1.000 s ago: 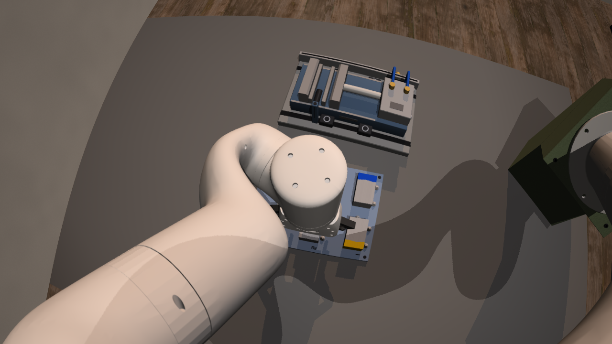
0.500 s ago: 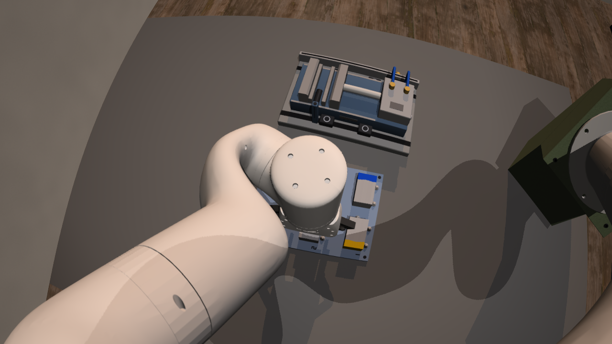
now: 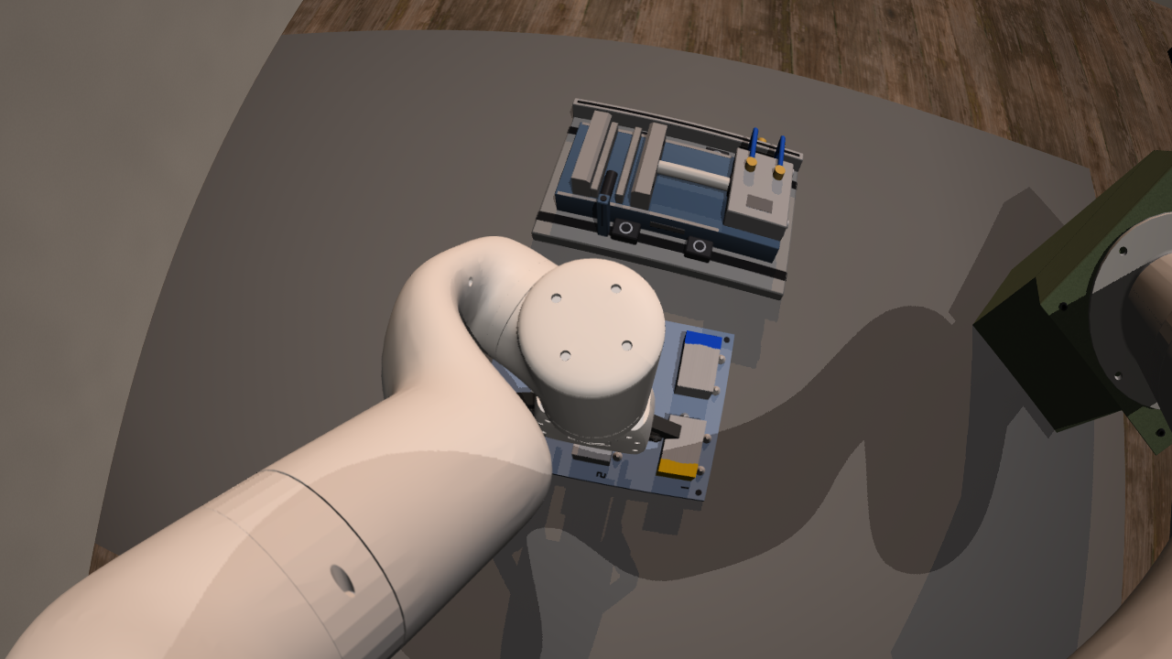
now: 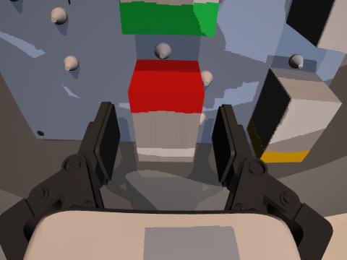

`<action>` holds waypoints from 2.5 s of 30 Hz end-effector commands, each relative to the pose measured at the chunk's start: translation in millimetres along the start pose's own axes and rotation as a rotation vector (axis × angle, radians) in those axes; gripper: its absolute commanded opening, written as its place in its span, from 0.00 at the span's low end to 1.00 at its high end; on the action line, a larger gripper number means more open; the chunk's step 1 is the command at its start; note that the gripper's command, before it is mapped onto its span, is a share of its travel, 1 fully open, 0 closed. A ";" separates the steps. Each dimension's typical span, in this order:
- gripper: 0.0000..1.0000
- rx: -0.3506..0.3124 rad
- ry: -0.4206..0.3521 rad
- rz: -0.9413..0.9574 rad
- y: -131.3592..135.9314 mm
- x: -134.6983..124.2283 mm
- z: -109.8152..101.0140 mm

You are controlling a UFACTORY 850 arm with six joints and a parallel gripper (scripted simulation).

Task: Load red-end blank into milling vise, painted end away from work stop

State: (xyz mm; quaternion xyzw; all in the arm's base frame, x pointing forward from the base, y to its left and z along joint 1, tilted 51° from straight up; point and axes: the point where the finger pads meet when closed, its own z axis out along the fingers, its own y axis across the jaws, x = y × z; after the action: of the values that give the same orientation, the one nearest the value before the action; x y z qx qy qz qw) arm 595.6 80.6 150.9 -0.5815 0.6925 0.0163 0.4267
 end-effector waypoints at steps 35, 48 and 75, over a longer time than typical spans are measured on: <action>0.00 0.001 0.000 0.000 -0.5 0.0 -1.0; 0.00 0.001 0.000 0.000 -0.5 0.0 -1.0; 0.00 0.001 0.000 0.000 -0.5 0.0 -1.0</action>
State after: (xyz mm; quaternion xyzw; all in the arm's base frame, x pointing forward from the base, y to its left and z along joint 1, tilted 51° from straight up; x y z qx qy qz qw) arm 595.3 80.3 151.3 -0.5815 0.6925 0.0163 0.4267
